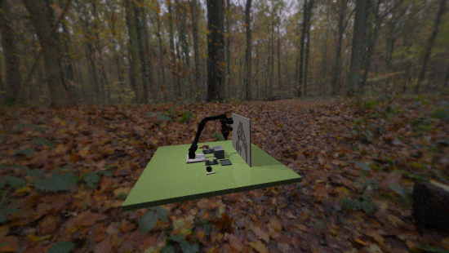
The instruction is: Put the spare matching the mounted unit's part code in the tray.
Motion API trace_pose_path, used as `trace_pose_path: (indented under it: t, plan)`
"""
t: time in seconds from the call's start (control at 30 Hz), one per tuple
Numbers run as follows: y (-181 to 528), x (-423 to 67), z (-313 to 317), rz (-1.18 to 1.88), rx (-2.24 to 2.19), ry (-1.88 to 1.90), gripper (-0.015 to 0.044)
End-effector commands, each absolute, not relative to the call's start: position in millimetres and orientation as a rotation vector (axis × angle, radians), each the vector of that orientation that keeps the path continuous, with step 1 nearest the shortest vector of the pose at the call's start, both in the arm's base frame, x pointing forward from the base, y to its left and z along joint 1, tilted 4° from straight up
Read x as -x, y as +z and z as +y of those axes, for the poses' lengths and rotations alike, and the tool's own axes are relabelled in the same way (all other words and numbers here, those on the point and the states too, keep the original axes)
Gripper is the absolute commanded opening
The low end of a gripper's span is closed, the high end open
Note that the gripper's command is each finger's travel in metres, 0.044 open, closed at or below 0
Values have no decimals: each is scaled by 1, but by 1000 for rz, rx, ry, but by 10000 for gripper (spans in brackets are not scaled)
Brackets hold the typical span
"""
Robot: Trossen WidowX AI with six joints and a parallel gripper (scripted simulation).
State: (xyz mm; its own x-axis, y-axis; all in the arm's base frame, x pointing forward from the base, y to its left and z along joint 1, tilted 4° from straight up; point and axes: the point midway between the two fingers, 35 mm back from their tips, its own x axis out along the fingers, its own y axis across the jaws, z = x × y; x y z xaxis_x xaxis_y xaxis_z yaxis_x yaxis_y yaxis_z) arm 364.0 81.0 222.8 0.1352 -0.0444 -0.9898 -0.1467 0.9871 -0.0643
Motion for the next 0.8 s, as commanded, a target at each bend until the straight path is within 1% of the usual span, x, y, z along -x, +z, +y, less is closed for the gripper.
trace_pose_path:
  t: [0.0,0.3,0.37,0.57,0.77]
  plan:
    - [222,-363,83,1442,165,86,440]
    - [222,-363,83,1442,165,86,440]
    - [219,-357,92,1444,221,140,440]
    - [190,-295,162,1395,721,623,440]
    - [160,-227,201,1251,1159,1053,440]
